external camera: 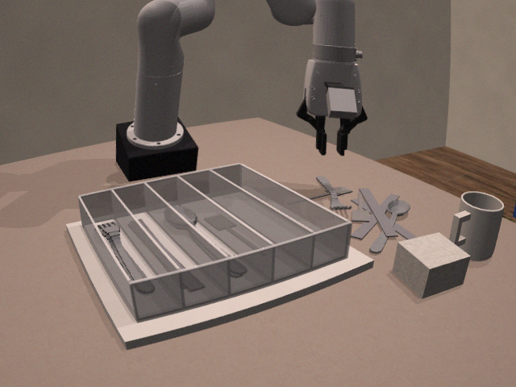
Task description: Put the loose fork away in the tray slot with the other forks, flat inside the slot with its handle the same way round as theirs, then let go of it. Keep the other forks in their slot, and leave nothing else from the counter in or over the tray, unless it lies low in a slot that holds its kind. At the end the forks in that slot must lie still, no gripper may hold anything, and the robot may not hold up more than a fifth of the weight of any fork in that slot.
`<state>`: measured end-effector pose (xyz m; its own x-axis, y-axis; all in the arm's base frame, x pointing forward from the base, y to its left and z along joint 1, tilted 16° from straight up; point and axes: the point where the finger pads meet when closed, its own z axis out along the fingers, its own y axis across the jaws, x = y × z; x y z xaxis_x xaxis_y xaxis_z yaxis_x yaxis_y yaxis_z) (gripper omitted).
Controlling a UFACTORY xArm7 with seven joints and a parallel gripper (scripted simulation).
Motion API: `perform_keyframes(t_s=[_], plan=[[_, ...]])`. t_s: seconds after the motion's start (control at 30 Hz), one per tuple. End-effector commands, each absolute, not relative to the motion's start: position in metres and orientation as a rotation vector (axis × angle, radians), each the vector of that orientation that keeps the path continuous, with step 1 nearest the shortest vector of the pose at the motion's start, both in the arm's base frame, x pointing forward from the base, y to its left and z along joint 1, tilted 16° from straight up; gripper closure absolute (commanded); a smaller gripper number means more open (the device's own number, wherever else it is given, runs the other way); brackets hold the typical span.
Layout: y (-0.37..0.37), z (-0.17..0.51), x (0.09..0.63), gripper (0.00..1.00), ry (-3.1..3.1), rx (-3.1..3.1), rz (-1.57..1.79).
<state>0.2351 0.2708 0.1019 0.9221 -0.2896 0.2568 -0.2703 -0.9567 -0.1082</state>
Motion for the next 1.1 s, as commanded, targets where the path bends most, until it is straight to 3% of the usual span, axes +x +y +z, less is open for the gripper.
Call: perform_keyframes(t_s=[0.0, 1.07], plan=[[0.272, 0.101, 0.236, 0.7, 0.439, -3.008, -0.422], [0.274, 0.065, 0.247, 0.7, 0.439, -3.008, -0.425]])
